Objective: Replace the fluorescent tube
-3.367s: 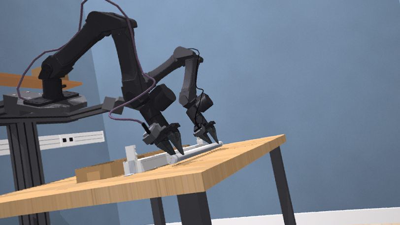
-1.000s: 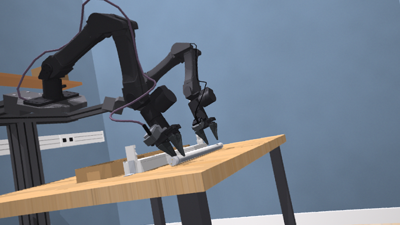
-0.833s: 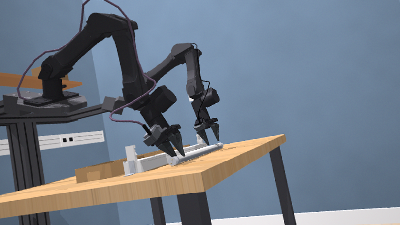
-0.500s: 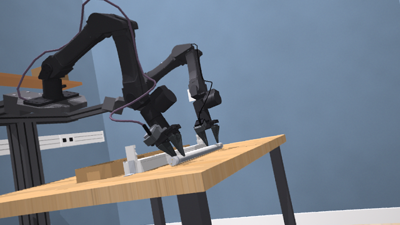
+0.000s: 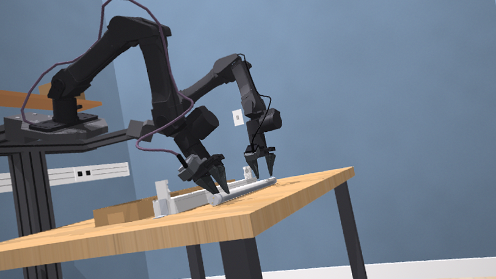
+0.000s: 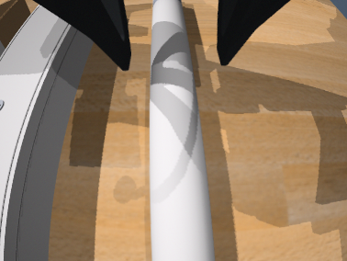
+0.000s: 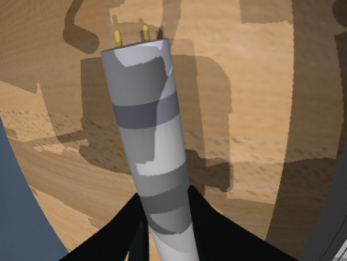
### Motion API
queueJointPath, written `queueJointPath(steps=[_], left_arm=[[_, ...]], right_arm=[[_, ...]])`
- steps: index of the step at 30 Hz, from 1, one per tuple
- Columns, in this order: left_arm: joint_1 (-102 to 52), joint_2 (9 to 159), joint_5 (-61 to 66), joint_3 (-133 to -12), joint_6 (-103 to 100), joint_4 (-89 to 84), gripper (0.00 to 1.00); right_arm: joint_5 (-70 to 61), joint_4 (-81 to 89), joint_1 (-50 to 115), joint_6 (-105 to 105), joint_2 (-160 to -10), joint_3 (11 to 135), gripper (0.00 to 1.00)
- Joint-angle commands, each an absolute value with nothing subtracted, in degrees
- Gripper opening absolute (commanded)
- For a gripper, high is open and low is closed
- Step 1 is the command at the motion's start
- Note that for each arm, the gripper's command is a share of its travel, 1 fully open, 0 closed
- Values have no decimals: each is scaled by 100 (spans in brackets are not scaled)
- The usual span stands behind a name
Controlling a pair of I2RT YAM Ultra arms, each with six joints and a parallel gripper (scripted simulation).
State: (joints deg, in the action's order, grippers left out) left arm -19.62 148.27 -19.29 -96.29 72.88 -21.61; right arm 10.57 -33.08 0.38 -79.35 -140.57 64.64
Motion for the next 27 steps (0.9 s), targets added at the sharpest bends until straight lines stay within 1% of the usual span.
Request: queueJointPath(steps=[1,5,11,13,15,20,27], left_arm=[[-2096,14944,-1758,-10035,7070,-3134,49],[-2099,15071,-1727,-10386,7014,-3469,49],[-2111,15187,-1553,-11098,6730,-4874,49],[-2111,15187,-1553,-11098,6730,-4874,49],[-2106,15384,-1530,-11479,6679,-5366,49],[-2121,15467,-1569,-11793,6841,-5019,49],[-2121,15249,-1566,-11816,6825,-4774,49]], right_arm=[[1114,-3424,45,-7926,-13949,6595,11],[1114,-3424,45,-7926,-13949,6595,11],[1114,-3424,45,-7926,-13949,6595,11],[1114,-3424,45,-7926,-13949,6595,11],[1114,-3424,45,-7926,-13949,6595,11],[1114,-3424,45,-7926,-13949,6595,11],[1114,-3424,45,-7926,-13949,6595,11]])
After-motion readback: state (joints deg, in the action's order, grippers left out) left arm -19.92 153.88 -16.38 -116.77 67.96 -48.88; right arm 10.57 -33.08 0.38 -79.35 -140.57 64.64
